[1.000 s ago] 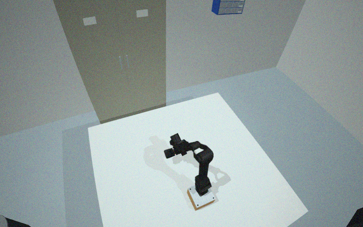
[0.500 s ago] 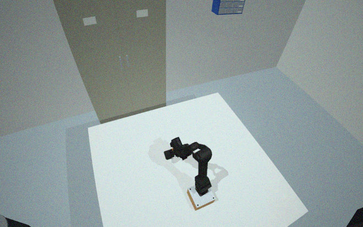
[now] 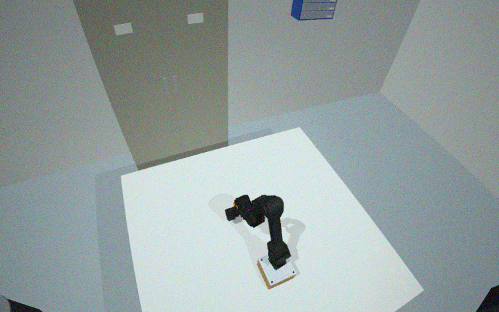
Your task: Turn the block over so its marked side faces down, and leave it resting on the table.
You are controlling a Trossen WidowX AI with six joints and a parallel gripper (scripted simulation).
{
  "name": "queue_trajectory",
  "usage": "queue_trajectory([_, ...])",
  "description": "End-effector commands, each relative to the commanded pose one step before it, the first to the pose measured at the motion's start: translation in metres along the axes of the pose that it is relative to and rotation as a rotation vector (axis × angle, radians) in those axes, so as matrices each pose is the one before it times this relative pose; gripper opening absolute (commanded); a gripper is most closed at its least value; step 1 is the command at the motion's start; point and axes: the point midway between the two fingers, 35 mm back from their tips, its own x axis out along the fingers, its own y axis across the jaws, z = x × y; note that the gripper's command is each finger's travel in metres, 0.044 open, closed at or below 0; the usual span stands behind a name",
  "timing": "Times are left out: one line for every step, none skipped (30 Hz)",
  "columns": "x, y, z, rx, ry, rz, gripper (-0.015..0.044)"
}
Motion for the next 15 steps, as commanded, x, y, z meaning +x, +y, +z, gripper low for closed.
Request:
queue_trajectory([-0.00072, -0.00152, -0.01245, -0.0080, -0.02041, -0.00427, 0.0000])
queue_trajectory([-0.00038, -0.00008, -0.00058, 0.0003, -0.01320, -0.00006, 0.0000])
queue_trajectory([-0.00051, -0.00009, -0.00053, 0.0003, -0.01319, -0.00006, 0.0000])
queue_trajectory([-0.00063, -0.00011, -0.00049, 0.0003, -0.01318, -0.00006, 0.0000])
queue_trajectory([-0.00075, -0.00012, -0.00044, 0.0004, -0.01317, -0.00006, 0.0000])
queue_trajectory([-0.00087, -0.00013, -0.00038, 0.0004, -0.01316, -0.00007, 0.0000])
queue_trajectory([-0.00099, -0.00014, -0.00032, 0.0005, -0.01315, -0.00007, 0.0000])
queue_trajectory([-0.00110, -0.00016, -0.00025, 0.0005, -0.01315, -0.00007, 0.0000])
queue_trajectory([-0.00121, -0.00017, -0.00019, 0.0005, -0.01314, -0.00007, 0.0000])
queue_trajectory([-0.00132, -0.00018, -0.00011, 0.0006, -0.01313, -0.00007, 0.0000])
queue_trajectory([-0.00142, -0.00019, -0.00004, 0.0006, -0.01312, -0.00007, 0.0000])
queue_trajectory([-0.00152, -0.00020, 0.00004, 0.0007, -0.01311, -0.00007, 0.0000])
queue_trajectory([-0.00161, -0.00021, 0.00013, 0.0007, -0.01310, -0.00007, 0.0000])
queue_trajectory([-0.00140, -0.00018, 0.00017, 0.0006, -0.01081, -0.00006, 0.0000])
queue_trajectory([-0.00087, -0.00011, 0.00013, 0.0004, -0.00648, -0.00004, 0.0000])
